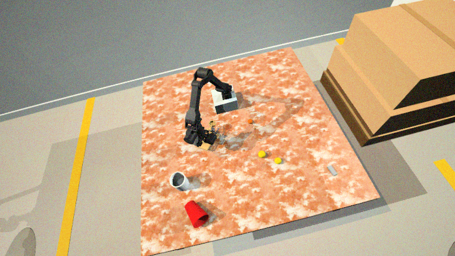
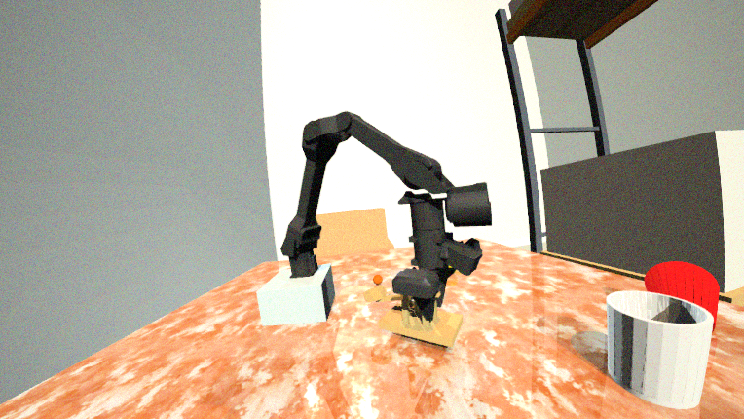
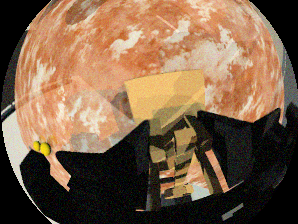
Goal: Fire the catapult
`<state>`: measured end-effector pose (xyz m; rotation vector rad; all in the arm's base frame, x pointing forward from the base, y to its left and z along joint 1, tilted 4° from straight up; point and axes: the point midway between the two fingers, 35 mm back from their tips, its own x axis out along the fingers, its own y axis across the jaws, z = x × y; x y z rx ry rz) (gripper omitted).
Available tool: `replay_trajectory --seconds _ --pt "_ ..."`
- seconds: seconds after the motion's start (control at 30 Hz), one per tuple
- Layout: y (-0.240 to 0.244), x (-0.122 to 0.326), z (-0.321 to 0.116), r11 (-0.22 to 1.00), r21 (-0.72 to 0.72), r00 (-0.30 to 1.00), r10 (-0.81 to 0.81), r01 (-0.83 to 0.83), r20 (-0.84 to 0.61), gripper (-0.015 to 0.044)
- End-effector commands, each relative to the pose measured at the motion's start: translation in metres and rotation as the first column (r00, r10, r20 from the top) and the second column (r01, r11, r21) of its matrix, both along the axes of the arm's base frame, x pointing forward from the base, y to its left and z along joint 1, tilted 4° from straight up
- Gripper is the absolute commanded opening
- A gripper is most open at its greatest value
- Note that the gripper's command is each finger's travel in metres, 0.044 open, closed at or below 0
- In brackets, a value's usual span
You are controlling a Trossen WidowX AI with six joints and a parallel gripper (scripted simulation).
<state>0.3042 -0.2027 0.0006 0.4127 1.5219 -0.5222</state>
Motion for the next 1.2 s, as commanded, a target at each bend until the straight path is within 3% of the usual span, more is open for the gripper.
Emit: replay_trajectory --seconds 0.0,0.5,0.97,1.07,1.17 --pt "-0.001 0.001 -0.002 1.0 -0.004 1.0 0.004 -0.004 0.01 0.0" --pt "-0.001 -0.001 -0.017 1.0 0.001 1.0 -0.002 0.002 -0.001 0.0" --pt "-0.001 0.0 -0.014 1.0 0.001 1.0 -0.002 0.002 -0.001 0.0368" --pt "0.0 0.003 0.024 1.0 0.001 1.0 -0.002 0.002 -0.001 0.044" --pt "0.004 0.002 0.072 1.0 0.001 1.0 -0.002 0.002 0.0 0.044"
